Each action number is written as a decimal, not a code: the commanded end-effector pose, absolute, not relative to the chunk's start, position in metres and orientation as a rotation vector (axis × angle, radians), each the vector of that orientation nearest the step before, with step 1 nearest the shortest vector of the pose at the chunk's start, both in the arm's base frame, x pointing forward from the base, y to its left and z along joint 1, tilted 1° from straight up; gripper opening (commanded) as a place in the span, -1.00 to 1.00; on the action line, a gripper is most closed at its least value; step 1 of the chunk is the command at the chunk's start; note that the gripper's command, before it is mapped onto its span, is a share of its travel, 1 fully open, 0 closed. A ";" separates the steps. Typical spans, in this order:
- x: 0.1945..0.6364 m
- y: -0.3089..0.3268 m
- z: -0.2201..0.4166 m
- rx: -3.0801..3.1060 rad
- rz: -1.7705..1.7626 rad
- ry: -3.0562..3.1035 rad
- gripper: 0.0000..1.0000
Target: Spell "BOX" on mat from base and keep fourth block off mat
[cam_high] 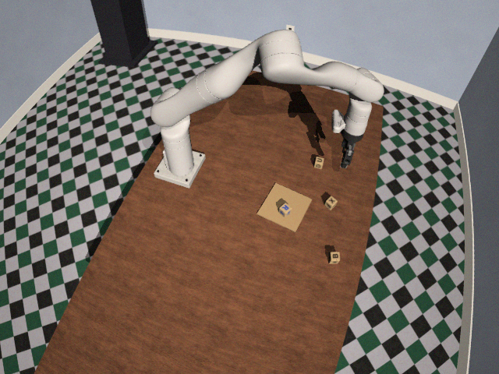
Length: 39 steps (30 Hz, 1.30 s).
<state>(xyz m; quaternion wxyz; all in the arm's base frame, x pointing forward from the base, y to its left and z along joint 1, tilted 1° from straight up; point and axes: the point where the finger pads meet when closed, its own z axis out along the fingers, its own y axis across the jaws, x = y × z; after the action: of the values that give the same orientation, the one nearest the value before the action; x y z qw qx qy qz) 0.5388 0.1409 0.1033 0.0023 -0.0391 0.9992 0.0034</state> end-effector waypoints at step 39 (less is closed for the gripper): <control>0.575 0.063 0.103 -0.109 0.013 3.134 1.00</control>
<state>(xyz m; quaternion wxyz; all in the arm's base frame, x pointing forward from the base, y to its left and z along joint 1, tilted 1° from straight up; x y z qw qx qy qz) 0.5694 0.0771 0.1025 0.0017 -0.0392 0.9992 0.0042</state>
